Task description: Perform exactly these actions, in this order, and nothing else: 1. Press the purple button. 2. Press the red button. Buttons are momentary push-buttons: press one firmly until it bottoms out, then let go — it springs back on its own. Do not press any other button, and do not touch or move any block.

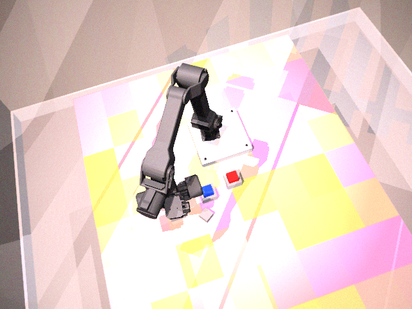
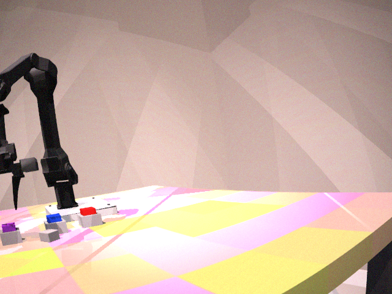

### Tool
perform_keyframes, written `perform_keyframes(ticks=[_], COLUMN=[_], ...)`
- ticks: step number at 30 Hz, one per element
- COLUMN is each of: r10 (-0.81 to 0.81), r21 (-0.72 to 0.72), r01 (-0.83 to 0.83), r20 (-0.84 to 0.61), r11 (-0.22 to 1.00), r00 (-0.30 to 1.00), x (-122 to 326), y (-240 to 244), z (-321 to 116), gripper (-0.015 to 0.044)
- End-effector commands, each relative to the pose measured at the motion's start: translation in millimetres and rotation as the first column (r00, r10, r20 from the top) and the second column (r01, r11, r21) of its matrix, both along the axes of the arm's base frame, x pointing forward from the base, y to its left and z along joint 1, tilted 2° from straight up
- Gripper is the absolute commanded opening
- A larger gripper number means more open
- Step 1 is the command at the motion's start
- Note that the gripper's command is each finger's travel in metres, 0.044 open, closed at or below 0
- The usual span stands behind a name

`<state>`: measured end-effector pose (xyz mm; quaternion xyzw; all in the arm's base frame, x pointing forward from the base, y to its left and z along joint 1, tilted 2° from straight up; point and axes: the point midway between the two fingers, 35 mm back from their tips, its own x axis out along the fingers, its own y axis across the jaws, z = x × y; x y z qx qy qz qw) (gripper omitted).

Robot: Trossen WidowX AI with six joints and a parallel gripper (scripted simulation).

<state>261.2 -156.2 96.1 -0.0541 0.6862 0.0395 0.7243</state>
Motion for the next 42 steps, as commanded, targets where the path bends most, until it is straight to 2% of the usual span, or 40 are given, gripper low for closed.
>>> perform_keyframes(ticks=[1, 13, 33, 42], r10=[0.004, 0.004, 0.004, 0.004], r21=[-0.010, -0.010, -0.010, -0.010], r01=[-0.004, -0.004, -0.004, -0.004], r20=[0.006, 0.006, 0.006, 0.006], r11=[1.000, 1.000, 1.000, 1.000], r00=[1.000, 1.000, 1.000, 1.000], x=[0.6, 0.6, 2.5, 2.5], y=[-1.1, -1.1, -1.9, -1.9], z=[-2.8, -3.1, -34.4, -35.5], gripper=[0.0033, 0.0020, 0.0020, 0.0020])
